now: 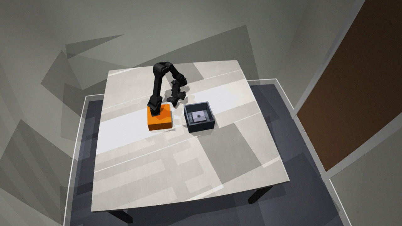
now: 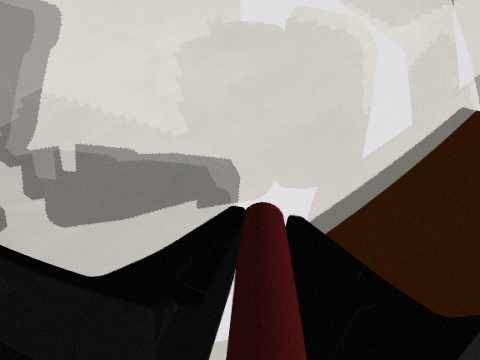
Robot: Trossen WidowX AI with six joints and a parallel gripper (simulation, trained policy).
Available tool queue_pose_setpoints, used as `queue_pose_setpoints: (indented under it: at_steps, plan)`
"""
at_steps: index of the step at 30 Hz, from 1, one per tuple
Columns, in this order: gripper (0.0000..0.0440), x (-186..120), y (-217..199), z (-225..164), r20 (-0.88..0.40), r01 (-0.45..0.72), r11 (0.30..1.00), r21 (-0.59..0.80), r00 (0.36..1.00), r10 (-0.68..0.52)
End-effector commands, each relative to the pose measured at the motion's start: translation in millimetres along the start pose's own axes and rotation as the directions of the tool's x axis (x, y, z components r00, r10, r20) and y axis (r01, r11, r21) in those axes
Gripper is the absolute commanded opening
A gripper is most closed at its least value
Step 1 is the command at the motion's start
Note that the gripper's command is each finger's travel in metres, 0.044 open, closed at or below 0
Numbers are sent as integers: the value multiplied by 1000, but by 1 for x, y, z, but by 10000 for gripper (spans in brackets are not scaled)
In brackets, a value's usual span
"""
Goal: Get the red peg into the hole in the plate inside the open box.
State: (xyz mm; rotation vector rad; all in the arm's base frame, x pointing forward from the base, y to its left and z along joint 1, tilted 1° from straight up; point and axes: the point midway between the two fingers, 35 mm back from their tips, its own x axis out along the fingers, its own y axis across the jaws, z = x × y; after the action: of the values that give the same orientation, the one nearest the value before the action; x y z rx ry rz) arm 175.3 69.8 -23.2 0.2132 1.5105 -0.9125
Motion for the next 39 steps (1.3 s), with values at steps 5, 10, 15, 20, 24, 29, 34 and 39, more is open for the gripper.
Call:
queue_pose_setpoints:
  at_steps: [5,10,15,20,24,29,34,39]
  plan:
    - [0,-33,-9,25,60,-8,1000,13,998,7]
    - [0,-55,-17,41,91,-20,999,33,996,17]
    - [0,-77,-24,61,119,-40,996,76,992,31]
    - [0,-90,-33,80,137,-53,989,138,990,34]
    - [0,-93,-41,97,143,-63,979,192,989,36]
    - [0,-93,-48,119,145,-78,965,251,989,42]
    - [0,-87,-55,141,140,-89,951,297,989,49]
    - [0,-77,-61,161,132,-102,940,326,989,61]
